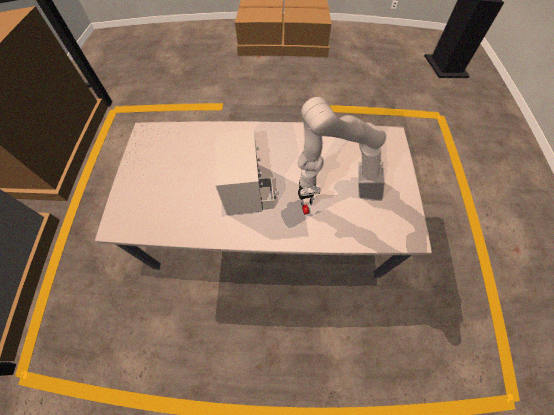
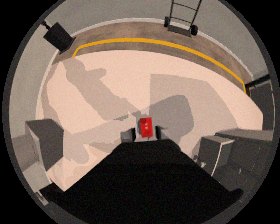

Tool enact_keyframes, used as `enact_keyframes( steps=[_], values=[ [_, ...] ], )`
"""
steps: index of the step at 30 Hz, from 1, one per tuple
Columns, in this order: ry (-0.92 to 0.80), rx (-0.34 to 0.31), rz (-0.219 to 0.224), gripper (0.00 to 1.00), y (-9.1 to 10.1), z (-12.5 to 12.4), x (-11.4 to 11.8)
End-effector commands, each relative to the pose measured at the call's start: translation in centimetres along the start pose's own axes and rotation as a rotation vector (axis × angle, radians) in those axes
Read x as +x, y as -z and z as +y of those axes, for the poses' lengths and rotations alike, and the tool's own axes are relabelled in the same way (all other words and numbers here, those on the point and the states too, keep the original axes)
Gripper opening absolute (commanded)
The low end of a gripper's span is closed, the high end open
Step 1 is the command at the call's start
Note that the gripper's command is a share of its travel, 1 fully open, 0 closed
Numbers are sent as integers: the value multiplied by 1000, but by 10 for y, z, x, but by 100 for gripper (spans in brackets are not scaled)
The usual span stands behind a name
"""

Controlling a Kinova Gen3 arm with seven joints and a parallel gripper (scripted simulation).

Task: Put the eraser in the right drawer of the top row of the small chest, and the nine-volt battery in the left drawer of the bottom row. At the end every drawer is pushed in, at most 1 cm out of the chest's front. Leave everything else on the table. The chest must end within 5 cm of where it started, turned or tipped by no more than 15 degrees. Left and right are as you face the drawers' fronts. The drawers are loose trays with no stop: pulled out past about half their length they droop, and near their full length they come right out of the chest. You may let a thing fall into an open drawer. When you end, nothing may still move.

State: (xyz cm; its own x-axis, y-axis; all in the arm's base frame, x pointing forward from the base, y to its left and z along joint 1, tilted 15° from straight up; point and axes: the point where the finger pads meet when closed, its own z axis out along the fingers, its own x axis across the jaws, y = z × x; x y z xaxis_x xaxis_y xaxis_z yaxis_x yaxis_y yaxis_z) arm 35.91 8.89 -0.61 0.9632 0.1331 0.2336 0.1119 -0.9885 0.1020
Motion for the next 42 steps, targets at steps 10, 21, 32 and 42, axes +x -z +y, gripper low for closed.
enact_keyframes(
  steps=[10, 21, 32, 42],
  values=[
    [11, 3, 2, 81, -26, -4, 0],
    [11, 3, 2, 81, -29, -4, -1],
    [11, 3, 2, 81, -29, -4, -1],
    [11, 3, 2, 81, -29, -4, -1]
  ],
)
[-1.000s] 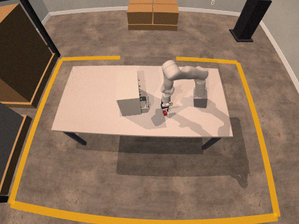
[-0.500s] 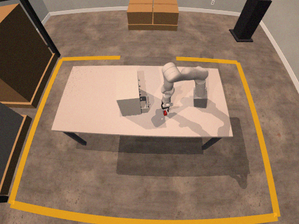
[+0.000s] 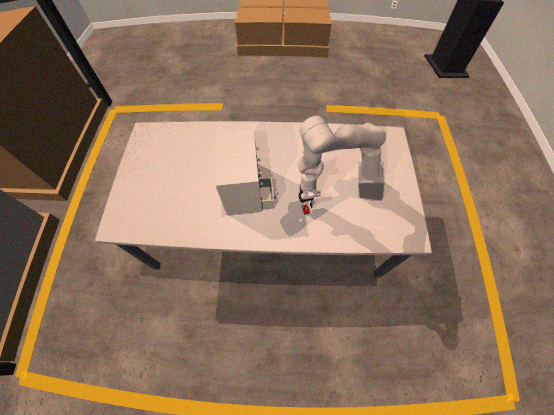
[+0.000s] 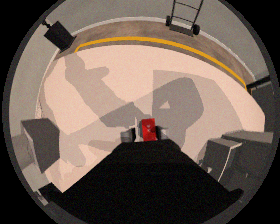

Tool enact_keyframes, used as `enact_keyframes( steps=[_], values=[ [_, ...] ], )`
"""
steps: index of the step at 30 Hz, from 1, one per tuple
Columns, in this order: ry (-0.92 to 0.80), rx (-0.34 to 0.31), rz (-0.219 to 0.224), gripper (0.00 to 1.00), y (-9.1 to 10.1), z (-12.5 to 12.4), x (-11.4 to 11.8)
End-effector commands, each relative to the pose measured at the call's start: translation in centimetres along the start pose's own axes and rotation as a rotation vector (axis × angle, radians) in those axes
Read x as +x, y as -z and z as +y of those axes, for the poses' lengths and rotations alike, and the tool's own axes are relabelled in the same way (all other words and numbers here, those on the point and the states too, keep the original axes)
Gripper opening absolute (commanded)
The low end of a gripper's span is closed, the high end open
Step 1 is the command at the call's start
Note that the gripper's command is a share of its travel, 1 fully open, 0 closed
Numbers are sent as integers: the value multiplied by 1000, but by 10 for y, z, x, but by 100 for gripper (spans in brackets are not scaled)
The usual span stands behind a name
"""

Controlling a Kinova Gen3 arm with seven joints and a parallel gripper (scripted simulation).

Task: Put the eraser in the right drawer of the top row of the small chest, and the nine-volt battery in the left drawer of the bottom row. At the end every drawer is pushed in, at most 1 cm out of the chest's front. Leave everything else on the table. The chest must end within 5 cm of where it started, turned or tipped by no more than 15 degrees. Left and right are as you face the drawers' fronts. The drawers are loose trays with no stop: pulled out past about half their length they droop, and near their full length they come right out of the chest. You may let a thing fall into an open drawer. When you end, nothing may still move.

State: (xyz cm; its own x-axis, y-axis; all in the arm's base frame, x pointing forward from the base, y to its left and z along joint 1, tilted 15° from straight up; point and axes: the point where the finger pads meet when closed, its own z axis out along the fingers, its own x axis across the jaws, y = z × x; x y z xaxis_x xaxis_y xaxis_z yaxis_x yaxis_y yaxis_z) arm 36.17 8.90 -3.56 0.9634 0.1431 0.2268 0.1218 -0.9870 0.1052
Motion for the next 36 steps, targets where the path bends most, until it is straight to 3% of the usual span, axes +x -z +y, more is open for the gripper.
enact_keyframes(
  steps=[1, 31, 36],
  values=[
    [1, 4, 7, 81, 0, -1, 4],
    [1, 4, 7, 81, 0, -1, 4],
    [0, 5, 14, 81, -1, -3, 12]
  ],
)
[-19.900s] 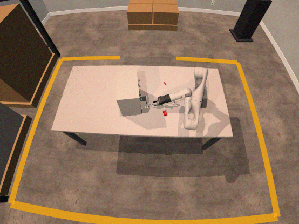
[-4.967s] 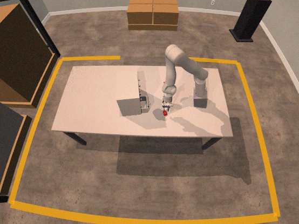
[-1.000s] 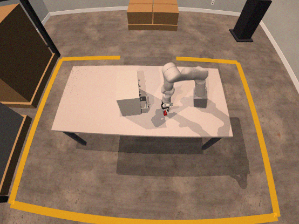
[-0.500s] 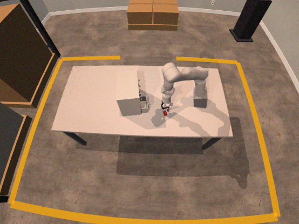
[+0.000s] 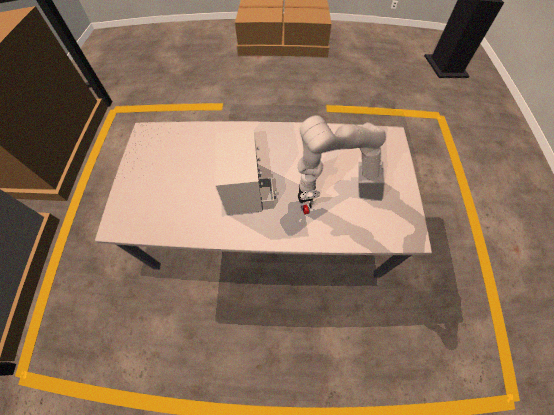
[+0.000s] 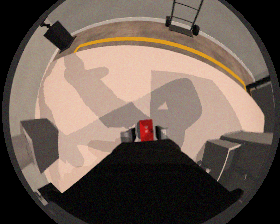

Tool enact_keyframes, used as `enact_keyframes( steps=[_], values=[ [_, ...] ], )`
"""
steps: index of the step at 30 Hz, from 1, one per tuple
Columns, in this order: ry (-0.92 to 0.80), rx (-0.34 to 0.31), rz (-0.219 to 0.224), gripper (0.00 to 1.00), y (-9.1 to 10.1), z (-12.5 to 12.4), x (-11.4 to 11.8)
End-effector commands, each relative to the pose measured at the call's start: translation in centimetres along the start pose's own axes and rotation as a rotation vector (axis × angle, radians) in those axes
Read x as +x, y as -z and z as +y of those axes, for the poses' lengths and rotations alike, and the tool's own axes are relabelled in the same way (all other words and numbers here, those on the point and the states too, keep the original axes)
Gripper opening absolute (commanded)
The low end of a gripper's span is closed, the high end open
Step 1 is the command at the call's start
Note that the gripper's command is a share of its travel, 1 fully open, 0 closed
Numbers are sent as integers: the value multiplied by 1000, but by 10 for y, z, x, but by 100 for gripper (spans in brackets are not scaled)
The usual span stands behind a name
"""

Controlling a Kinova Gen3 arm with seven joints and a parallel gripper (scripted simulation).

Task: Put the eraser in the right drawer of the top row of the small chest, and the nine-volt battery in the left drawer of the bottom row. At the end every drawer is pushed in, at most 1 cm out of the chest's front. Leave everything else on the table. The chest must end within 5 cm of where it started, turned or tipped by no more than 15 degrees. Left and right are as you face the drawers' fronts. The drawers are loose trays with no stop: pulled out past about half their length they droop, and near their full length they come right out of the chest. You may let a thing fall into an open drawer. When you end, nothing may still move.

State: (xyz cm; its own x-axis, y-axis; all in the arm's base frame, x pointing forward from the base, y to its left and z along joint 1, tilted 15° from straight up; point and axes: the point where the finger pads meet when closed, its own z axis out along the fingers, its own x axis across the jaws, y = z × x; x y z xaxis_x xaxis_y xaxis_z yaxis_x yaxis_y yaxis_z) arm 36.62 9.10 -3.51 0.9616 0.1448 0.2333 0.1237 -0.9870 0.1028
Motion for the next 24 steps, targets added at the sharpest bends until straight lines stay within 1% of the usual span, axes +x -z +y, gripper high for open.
enact_keyframes(
  steps=[1, 5, 24],
  values=[
    [-1, 2, 7, 81, 0, -2, 8],
    [-1, 1, 1, 81, 0, -1, 6],
    [-1, 1, 1, 81, 0, -1, 6]
  ],
)
